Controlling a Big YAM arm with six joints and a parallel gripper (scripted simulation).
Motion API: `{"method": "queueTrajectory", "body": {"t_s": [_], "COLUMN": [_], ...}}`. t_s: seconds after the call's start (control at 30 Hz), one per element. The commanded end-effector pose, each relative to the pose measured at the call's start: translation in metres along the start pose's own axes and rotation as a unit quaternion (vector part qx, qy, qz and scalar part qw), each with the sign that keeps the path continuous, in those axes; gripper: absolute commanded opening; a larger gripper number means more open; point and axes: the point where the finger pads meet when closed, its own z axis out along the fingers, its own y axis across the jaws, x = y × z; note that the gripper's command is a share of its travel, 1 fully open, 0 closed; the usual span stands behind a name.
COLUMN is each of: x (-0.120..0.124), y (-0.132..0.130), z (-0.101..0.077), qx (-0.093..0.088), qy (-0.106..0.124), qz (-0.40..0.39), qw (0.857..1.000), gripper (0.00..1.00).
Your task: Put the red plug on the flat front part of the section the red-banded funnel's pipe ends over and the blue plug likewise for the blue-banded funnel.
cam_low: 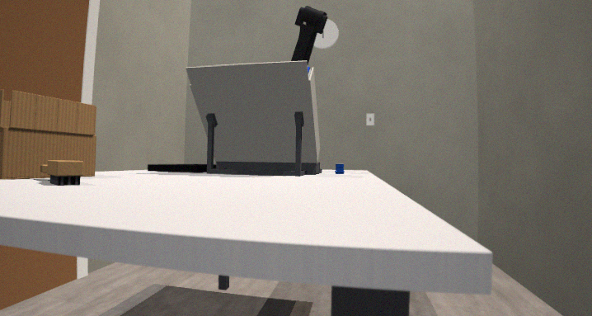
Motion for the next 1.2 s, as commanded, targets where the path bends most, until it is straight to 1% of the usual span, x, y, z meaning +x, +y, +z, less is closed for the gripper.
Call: {"method": "queueTrajectory", "body": {"t_s": [0.0,0.4,0.97,1.03,1.17], "x": [0.013,0.016,0.022,0.022,0.024], "y": [0.002,0.003,0.003,0.003,0.004], "z": [0.005,0.009,0.009,0.009,0.008], "qx": [0.002,0.001,0.001,0.001,0.001], "qy": [0.014,0.002,-0.012,-0.012,-0.004], "qz": [0.003,0.002,-0.001,-0.001,0.0], "qw": [1.0,1.0,1.0,1.0,1.0], "gripper": [0.0,0.0,0.0,0.0,0.0]}}
